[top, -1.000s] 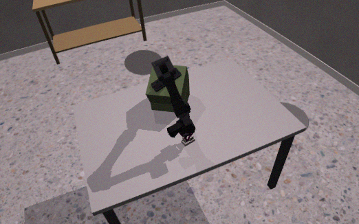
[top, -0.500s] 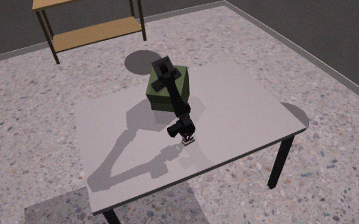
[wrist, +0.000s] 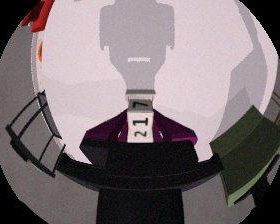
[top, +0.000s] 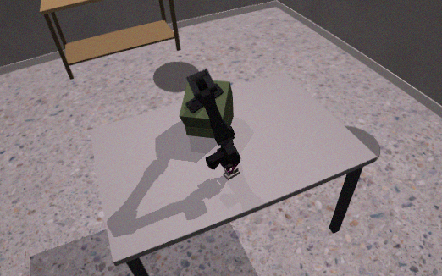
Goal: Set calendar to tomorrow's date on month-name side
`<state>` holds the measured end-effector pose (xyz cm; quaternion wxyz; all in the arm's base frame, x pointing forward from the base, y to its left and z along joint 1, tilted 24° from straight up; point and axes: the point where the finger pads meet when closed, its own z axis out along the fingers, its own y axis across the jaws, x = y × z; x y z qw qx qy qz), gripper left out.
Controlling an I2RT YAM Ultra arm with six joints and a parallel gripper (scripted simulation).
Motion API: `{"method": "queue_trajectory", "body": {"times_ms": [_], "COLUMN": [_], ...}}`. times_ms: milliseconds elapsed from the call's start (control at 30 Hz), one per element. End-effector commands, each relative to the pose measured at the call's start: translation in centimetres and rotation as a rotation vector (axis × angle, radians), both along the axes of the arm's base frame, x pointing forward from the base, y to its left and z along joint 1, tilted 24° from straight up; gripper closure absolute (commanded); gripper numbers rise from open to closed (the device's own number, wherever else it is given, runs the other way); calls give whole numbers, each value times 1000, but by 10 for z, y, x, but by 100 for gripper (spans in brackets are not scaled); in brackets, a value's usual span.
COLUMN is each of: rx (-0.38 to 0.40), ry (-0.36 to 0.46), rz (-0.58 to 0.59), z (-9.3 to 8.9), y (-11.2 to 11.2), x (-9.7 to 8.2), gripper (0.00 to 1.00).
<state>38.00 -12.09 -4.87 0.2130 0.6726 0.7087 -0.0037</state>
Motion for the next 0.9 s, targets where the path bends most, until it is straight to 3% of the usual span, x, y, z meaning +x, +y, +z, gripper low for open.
{"method": "queue_trajectory", "body": {"times_ms": [0, 867], "rx": [-2, -2], "ry": [-6, -6], "rz": [2, 2], "z": [2, -6], "y": [0, -2], "x": [2, 4], "gripper": [74, 74]}}
